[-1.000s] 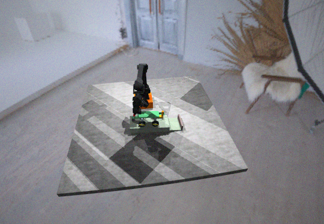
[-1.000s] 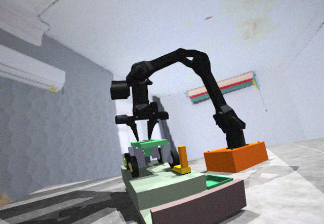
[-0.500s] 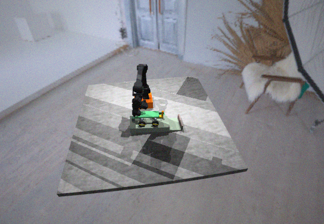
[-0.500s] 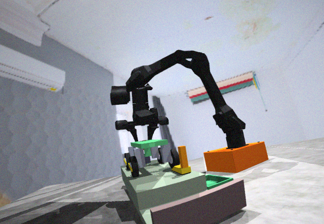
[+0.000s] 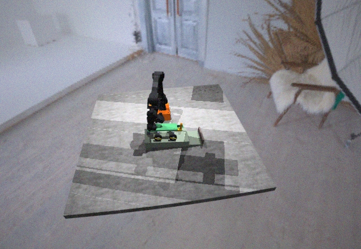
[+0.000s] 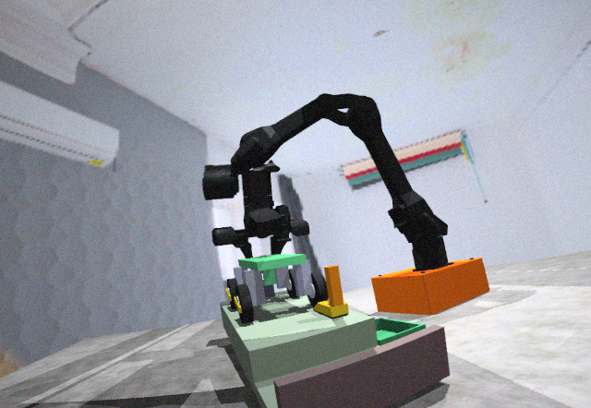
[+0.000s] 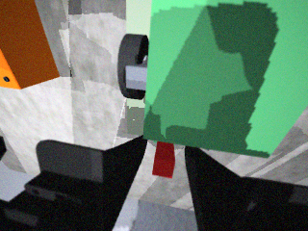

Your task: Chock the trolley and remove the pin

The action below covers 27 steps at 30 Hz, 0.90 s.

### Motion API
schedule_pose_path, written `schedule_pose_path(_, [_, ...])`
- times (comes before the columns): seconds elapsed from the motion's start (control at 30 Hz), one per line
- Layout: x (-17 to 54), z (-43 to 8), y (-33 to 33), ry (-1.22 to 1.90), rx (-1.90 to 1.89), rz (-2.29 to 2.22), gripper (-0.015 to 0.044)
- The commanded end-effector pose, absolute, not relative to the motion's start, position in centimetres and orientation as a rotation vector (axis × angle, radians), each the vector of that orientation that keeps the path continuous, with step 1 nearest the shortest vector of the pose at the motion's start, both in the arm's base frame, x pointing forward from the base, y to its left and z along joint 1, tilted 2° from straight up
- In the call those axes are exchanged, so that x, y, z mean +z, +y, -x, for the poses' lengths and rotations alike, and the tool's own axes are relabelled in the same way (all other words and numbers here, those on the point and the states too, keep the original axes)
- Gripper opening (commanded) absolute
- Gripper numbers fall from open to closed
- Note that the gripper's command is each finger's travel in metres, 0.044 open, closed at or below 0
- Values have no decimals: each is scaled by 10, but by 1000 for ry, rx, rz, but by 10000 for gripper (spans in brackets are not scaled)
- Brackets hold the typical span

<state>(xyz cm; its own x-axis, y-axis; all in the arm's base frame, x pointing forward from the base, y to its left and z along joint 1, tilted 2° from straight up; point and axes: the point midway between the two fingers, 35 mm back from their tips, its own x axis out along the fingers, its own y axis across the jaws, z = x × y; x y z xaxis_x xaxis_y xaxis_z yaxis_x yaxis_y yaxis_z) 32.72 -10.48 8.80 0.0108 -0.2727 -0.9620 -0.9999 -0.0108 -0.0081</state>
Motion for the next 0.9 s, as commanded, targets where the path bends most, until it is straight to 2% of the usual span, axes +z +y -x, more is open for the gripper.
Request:
schedule_pose_path(0.0, [88, -327, -105, 1398, 1065, 1422, 138])
schedule_pose_path(0.07, [88, -327, -105, 1398, 1065, 1422, 85])
schedule_pose_path(0.37, [88, -327, -105, 1398, 1065, 1422, 25])
schedule_pose_path(0.4, [88, -327, -105, 1398, 1066, 1422, 0])
schedule_pose_path(0.87, [97, -325, -103, 1403, 1074, 1423, 0])
